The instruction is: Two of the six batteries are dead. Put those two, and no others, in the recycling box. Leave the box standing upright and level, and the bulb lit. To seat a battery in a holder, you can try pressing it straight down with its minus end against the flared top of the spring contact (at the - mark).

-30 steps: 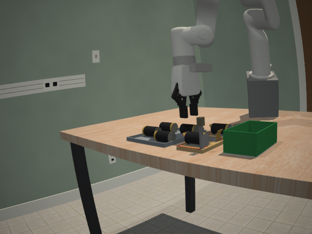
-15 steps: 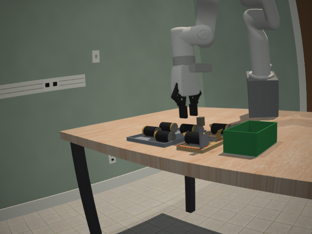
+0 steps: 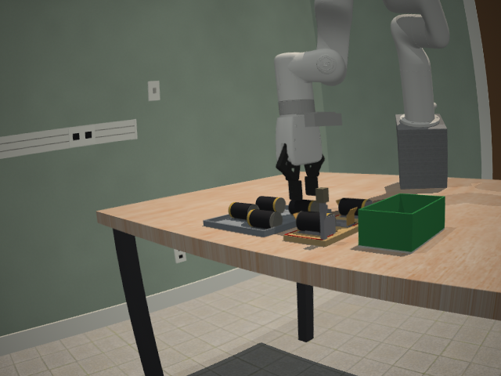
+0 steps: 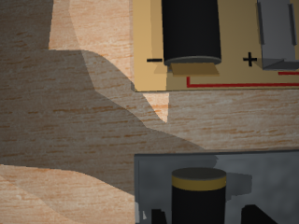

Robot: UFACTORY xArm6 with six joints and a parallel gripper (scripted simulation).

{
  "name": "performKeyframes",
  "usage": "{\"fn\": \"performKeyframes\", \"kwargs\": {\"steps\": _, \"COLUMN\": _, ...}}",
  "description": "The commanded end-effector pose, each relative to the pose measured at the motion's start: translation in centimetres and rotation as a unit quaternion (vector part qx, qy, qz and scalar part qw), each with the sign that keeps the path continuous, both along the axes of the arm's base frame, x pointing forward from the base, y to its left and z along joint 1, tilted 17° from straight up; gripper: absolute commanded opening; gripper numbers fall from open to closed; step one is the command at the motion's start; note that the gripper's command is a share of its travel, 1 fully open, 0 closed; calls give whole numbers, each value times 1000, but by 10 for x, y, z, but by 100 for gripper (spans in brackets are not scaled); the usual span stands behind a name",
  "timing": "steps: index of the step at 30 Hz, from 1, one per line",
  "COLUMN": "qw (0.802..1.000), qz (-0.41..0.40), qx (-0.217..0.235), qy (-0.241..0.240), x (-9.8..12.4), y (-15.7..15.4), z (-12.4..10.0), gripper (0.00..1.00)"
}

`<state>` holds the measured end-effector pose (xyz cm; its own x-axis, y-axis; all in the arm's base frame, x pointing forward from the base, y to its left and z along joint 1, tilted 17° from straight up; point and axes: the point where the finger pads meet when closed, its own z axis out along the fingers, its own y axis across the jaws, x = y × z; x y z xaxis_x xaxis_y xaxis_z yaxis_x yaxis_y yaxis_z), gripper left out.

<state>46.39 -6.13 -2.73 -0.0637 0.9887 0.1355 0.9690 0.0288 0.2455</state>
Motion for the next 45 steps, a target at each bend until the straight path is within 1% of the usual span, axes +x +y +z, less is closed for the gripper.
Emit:
{"fn": "performKeyframes", "kwargs": {"steps": 1, "qw": 1000, "qz": 0, "qx": 1, "qy": -4, "x": 6, "y": 2, "z": -12, "gripper": 51}}
{"fn": "performKeyframes", "kwargs": {"steps": 8, "qw": 1000, "qz": 0, "qx": 1, "qy": -4, "x": 6, "y": 2, "z": -13, "gripper": 51}}
{"fn": "performKeyframes", "kwargs": {"steps": 15, "qw": 1000, "qz": 0, "qx": 1, "qy": -4, "x": 8, "y": 3, "z": -22, "gripper": 51}}
{"fn": "performKeyframes", "kwargs": {"steps": 25, "qw": 1000, "qz": 0, "qx": 1, "qy": -4, "x": 8, "y": 3, "z": -22, "gripper": 51}}
{"fn": "performKeyframes", "kwargs": {"steps": 26, "qw": 1000, "qz": 0, "qx": 1, "qy": -4, "x": 8, "y": 3, "z": -22, "gripper": 28}}
{"fn": "performKeyframes", "kwargs": {"steps": 45, "qw": 1000, "qz": 0, "qx": 1, "qy": -4, "x": 8, "y": 3, "z": -22, "gripper": 28}}
